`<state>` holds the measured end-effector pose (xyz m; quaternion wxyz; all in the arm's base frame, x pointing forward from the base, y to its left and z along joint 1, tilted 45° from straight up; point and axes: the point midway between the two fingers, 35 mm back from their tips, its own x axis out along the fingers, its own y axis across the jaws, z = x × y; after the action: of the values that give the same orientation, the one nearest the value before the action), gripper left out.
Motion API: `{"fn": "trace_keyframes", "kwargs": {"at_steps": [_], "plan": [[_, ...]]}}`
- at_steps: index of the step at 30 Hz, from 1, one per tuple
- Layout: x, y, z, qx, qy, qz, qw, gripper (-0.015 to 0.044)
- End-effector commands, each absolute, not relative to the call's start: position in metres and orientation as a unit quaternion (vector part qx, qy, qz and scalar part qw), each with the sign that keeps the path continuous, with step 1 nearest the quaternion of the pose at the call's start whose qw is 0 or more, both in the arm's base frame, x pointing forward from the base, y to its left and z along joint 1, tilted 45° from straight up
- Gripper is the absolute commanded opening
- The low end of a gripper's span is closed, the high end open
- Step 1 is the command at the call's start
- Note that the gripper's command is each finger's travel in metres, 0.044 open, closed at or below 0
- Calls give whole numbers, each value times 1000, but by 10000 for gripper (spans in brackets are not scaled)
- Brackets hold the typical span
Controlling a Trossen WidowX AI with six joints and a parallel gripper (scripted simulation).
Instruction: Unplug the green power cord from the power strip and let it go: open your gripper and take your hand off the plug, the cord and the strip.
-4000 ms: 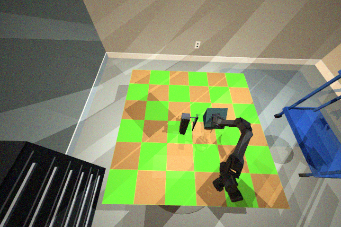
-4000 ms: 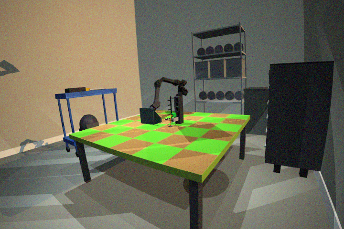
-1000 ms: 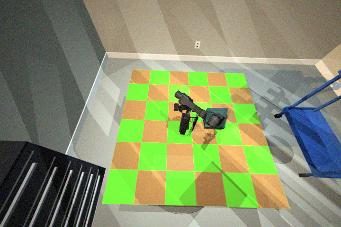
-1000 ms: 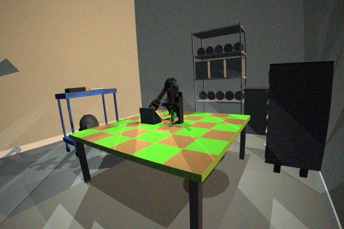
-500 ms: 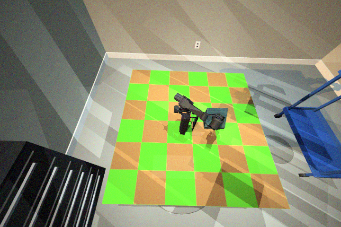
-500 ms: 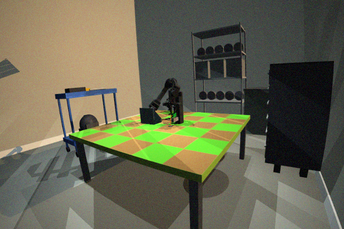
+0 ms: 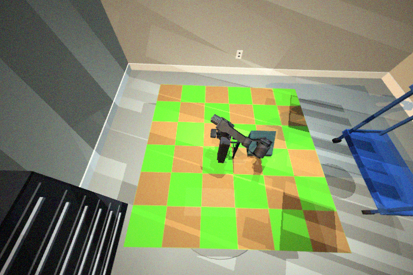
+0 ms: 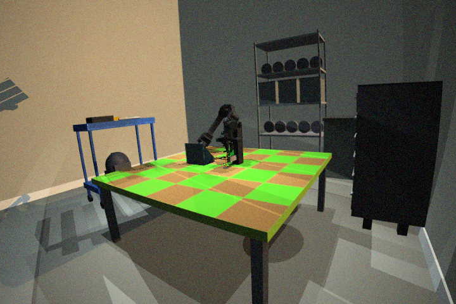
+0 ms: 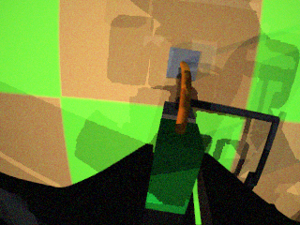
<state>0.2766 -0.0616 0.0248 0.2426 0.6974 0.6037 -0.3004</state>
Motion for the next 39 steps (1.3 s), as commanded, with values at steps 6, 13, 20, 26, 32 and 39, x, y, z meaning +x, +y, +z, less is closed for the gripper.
{"fn": "trace_keyframes", "kwargs": {"at_steps": [6, 13, 20, 26, 32, 39], "plan": [[277, -62, 25, 698, 603, -300, 243, 22], [277, -64, 23, 698, 603, -300, 243, 0], [276, -72, 16, 698, 603, -301, 243, 0], [276, -80, 9, 698, 602, -302, 243, 0], [274, -87, 3, 698, 602, -302, 243, 0], [272, -96, -4, 698, 602, -302, 244, 0]]}}
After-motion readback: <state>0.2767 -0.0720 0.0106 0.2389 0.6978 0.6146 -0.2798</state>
